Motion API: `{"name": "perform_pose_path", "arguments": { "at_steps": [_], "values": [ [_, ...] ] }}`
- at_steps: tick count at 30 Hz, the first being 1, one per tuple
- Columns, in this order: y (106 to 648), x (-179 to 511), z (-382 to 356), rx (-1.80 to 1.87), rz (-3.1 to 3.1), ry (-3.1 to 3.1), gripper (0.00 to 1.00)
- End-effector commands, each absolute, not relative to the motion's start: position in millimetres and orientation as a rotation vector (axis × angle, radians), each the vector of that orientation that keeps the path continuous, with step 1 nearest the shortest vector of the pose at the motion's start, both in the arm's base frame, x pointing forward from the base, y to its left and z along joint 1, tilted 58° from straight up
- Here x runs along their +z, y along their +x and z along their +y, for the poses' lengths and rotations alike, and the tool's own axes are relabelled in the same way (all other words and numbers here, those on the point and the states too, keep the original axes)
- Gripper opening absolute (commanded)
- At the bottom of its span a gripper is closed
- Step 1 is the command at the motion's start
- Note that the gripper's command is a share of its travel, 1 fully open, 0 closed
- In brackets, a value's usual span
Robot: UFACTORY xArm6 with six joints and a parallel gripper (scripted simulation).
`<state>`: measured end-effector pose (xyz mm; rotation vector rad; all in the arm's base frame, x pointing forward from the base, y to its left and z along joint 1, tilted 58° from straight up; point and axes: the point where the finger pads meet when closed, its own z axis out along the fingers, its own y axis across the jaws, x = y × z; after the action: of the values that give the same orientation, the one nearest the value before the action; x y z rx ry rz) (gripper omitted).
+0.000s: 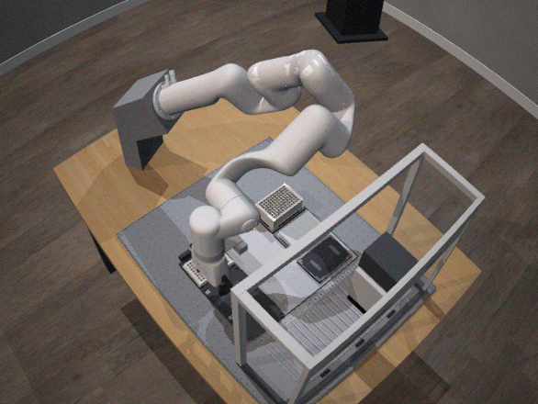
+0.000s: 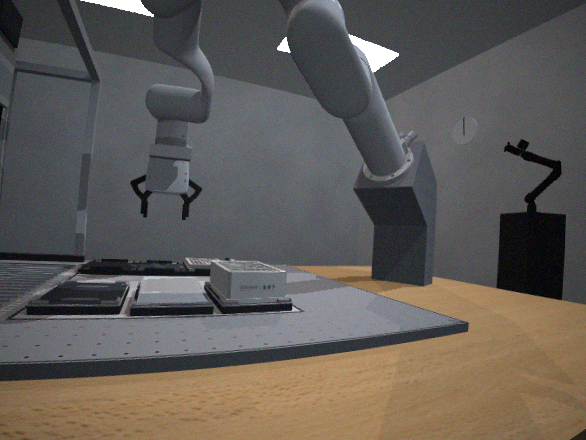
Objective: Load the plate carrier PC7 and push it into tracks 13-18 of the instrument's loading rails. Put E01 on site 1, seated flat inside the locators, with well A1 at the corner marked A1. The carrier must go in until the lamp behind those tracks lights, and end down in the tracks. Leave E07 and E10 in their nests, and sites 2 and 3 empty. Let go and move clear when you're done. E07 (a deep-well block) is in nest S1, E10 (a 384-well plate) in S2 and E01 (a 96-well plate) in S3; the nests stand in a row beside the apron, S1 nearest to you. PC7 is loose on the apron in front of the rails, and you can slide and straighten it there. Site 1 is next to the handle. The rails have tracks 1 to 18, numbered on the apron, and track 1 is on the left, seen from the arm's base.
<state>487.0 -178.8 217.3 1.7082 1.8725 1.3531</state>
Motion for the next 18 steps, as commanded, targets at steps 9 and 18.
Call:
{"name": "perform_pose_path", "arguments": {
  "at_steps": [9, 18],
  "values": [
    [502, 198, -226, 1.353, 1.872, 1.707, 1.0],
    [502, 198, -226, 1.353, 1.872, 1.707, 1.0]
  ]
}}
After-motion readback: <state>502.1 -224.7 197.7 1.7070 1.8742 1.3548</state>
